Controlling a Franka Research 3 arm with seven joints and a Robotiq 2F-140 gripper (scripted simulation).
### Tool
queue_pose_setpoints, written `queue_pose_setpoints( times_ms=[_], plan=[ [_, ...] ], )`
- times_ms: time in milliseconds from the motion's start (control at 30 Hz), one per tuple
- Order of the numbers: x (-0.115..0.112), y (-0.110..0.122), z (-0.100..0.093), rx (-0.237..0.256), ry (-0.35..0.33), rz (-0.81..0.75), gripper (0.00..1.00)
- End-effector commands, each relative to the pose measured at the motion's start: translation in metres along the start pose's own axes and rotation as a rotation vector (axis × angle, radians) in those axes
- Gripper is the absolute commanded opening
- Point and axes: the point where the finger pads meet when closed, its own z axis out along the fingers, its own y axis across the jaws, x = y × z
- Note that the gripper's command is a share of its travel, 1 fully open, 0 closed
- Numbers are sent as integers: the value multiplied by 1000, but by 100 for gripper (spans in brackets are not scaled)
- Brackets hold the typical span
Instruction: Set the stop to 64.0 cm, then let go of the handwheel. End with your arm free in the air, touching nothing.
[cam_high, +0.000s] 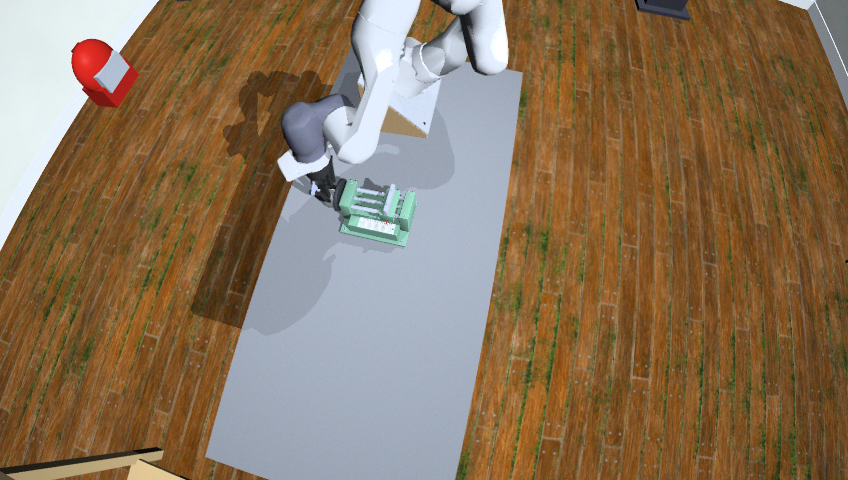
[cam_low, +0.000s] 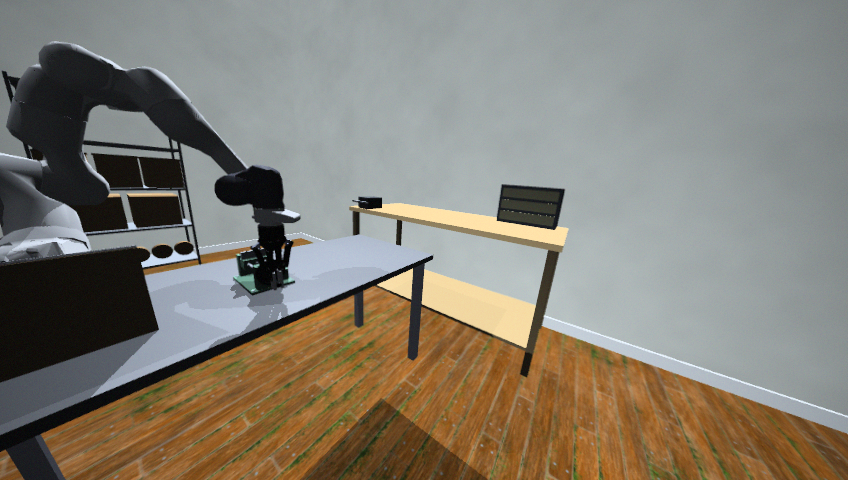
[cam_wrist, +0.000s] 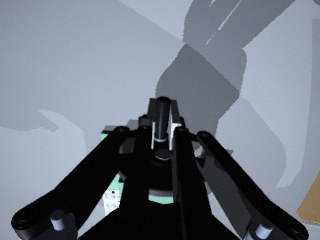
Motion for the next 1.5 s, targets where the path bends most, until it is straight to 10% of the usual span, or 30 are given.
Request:
queue_pose_setpoints(
  times_ms=[0,1467],
  plan=[
    [1,7,1,-4,0,-4,4],
    [1,33,-53,-4,0,-4,4]
  ],
)
